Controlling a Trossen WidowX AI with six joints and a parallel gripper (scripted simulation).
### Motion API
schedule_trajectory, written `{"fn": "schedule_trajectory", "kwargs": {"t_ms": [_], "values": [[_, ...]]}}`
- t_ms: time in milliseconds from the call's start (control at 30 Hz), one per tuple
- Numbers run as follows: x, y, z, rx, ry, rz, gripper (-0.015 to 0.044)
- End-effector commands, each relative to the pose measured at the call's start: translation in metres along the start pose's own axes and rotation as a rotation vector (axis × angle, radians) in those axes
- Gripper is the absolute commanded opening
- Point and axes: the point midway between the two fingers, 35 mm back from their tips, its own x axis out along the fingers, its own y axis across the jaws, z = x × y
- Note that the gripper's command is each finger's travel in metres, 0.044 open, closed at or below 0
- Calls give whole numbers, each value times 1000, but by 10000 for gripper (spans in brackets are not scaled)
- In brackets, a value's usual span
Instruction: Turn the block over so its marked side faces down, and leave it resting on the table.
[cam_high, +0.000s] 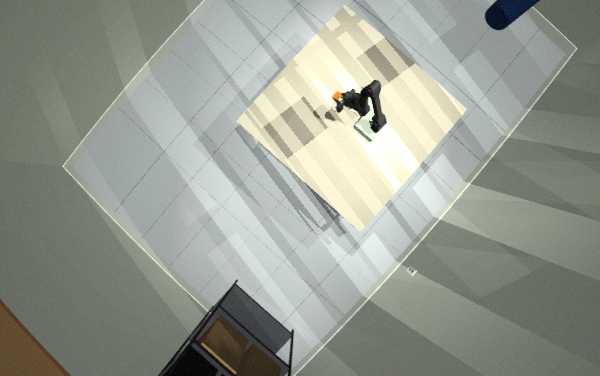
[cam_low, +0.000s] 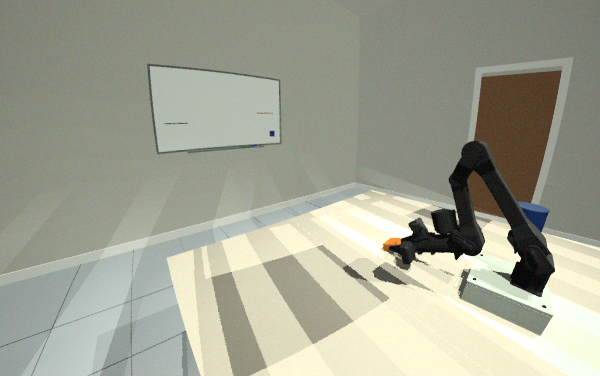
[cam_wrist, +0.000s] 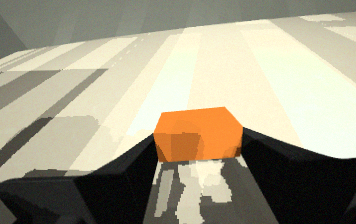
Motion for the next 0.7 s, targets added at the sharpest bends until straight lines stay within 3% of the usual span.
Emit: {"fn": "schedule_trajectory", "kwargs": {"t_ms": [0,133,667], "values": [[0,0,0,5,-2,4,341],[0,0,0,5,-2,4,440],[0,0,0,5,-2,4,440]]}}
